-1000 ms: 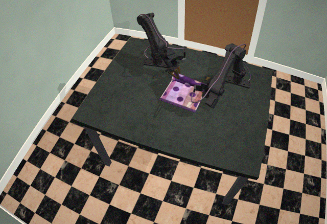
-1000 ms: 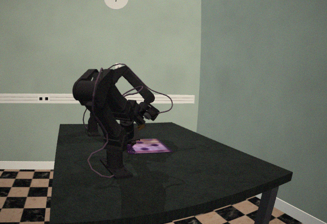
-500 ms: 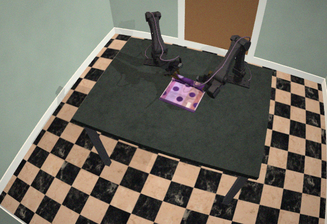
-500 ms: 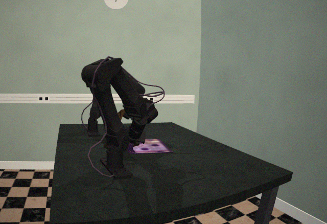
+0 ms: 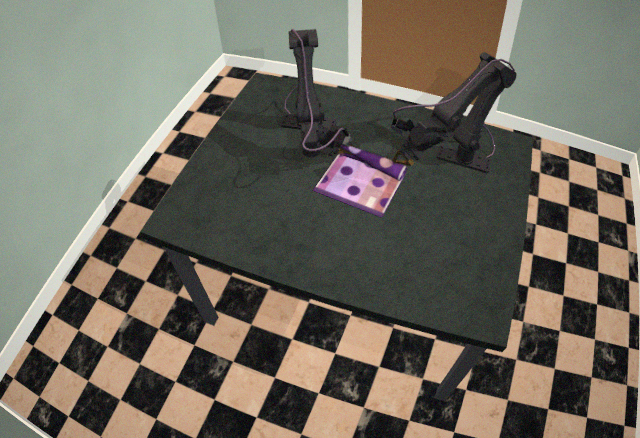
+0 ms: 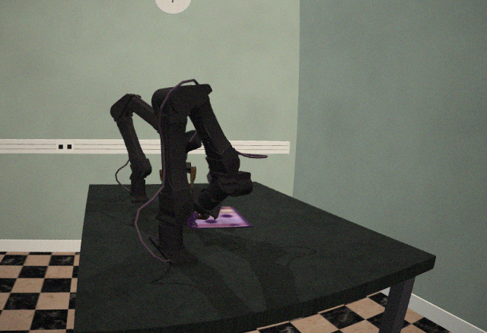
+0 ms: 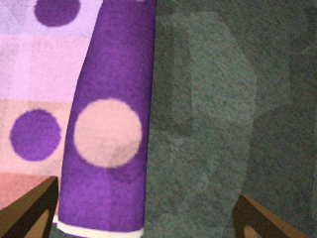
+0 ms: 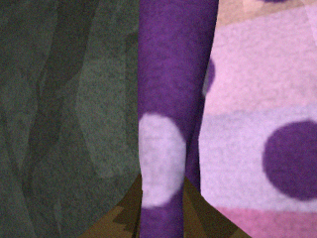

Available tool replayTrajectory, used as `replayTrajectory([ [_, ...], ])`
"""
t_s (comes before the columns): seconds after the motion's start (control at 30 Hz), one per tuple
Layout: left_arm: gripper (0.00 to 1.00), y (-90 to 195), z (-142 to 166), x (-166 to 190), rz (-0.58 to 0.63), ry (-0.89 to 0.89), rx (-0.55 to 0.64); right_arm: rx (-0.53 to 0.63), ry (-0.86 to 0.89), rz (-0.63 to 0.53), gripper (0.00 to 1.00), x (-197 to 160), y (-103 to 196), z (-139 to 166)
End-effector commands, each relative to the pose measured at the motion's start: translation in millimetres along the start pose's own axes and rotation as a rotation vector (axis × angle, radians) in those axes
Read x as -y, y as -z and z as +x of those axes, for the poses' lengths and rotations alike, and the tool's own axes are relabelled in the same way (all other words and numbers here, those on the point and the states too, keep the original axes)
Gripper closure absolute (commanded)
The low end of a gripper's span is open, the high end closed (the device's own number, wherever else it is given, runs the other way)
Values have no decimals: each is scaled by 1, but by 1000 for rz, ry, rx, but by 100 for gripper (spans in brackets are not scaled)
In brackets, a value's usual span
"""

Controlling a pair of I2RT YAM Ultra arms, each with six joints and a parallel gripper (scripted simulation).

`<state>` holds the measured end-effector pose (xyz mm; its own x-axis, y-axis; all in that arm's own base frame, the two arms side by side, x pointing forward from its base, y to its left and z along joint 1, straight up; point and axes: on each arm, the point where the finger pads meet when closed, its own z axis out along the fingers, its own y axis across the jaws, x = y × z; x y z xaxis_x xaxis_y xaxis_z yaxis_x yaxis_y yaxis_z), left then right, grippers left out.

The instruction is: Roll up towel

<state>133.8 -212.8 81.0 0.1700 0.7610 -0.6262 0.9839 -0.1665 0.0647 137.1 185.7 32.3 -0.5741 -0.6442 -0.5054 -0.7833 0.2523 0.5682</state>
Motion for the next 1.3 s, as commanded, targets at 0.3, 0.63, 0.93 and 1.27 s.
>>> replayTrajectory([
  [0.3, 2, -4, -10, -13, -273, -115, 2, -29, -90, -158, 80, -10, 3, 2],
  [0.63, 2, -1, -9, -19, -245, -149, 11, -29, -90, -158, 80, -3, -5, 8],
  [0.93, 2, -17, 3, -16, -246, -149, 11, -29, -90, -158, 80, -3, -5, 8],
  [1.27, 2, -48, 27, -9, -246, -148, 11, -29, -90, -158, 80, -3, -5, 8],
])
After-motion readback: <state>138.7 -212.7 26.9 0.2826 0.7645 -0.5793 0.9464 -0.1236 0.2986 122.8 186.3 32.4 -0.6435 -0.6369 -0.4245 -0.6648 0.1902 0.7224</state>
